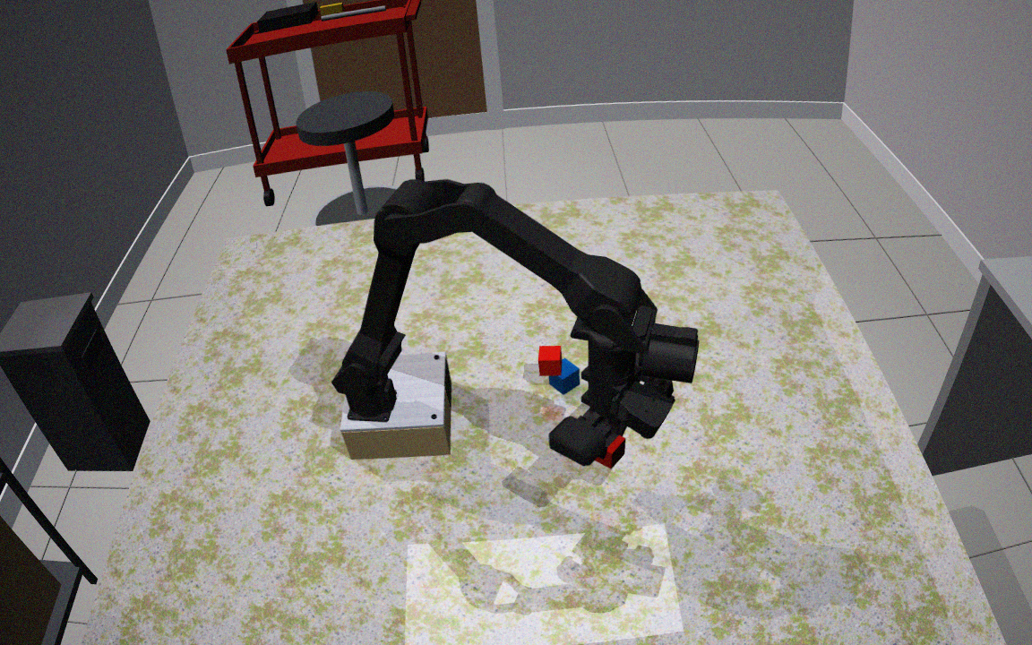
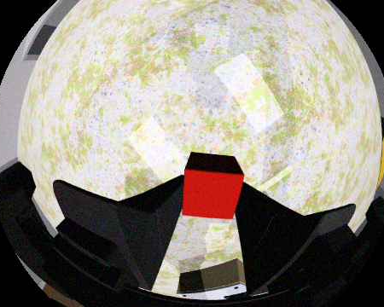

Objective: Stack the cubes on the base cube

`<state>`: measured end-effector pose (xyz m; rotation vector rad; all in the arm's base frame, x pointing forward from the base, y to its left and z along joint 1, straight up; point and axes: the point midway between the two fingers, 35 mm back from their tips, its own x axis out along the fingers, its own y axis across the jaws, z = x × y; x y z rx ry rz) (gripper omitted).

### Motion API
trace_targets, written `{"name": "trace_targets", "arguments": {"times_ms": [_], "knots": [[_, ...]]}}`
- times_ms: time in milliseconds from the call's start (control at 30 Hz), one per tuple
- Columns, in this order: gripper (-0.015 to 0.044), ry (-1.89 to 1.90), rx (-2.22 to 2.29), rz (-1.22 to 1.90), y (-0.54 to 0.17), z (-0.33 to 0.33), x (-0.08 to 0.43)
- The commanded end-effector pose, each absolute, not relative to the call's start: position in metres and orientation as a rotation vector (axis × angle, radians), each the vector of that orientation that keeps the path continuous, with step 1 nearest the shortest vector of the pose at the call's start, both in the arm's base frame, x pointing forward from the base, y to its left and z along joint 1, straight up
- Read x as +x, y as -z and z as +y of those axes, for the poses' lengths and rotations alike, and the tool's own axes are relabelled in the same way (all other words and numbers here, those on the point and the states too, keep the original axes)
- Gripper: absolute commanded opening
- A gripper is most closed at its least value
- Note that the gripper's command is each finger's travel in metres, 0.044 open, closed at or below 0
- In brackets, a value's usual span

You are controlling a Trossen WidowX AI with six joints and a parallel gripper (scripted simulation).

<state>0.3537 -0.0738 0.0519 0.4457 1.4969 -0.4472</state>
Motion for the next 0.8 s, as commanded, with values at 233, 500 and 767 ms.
{"name": "trace_targets", "arguments": {"times_ms": [233, 500, 767], "knots": [[0.0105, 0.441, 0.445, 1.489, -0.087, -0.073, 0.352], [0.0105, 0.437, 0.441, 1.49, -0.101, -0.071, 0.349], [0.0105, 0.381, 0.387, 1.501, -0.1, -0.045, 0.35]]}}
